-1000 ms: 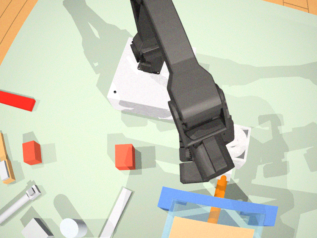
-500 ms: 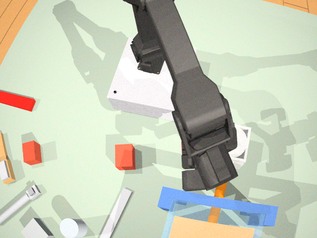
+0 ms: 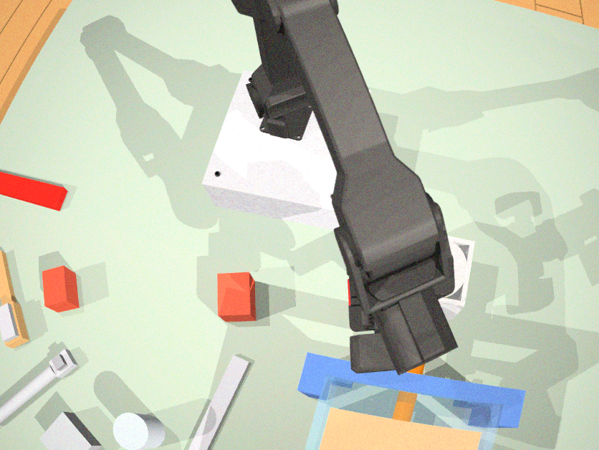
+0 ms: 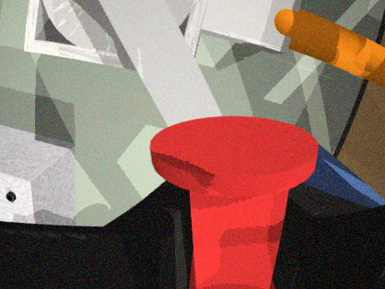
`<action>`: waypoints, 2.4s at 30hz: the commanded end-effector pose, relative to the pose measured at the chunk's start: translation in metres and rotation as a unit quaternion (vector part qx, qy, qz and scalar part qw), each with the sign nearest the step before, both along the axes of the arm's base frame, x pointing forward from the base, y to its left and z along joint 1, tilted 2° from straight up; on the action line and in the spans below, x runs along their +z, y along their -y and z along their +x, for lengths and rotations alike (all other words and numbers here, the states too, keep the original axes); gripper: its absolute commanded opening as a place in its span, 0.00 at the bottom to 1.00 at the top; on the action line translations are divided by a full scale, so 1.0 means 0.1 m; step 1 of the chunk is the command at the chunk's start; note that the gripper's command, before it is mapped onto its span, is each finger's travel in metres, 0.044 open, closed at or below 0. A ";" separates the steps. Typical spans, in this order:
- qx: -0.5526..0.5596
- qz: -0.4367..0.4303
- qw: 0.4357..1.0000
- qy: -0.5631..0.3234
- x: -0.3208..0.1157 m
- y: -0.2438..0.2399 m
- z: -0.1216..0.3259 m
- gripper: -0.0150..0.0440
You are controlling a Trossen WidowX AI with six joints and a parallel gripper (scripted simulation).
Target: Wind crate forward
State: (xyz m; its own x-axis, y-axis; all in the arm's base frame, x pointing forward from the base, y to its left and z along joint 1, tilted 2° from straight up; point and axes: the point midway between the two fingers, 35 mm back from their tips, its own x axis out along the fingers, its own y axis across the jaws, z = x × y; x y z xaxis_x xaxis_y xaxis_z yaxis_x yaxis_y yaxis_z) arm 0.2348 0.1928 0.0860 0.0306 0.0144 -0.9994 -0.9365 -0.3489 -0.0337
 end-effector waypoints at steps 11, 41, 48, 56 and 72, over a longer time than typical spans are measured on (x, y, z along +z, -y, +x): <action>0.001 0.014 1.000 0.012 0.02 -0.23 0.16 0.25; 0.001 0.016 1.000 0.012 0.05 -0.55 0.26 0.25; 0.001 0.016 1.000 0.012 0.05 -0.63 0.27 0.25; 0.001 0.016 1.000 0.012 0.06 -0.72 0.27 0.25; 0.001 0.017 1.000 0.012 0.07 -0.90 0.25 0.25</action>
State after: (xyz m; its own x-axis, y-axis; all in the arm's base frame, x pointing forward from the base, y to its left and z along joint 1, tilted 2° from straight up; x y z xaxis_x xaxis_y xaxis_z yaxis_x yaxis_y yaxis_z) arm 0.2627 0.2677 0.0918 0.0569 0.0182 -0.9982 -0.9386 -0.3398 -0.0597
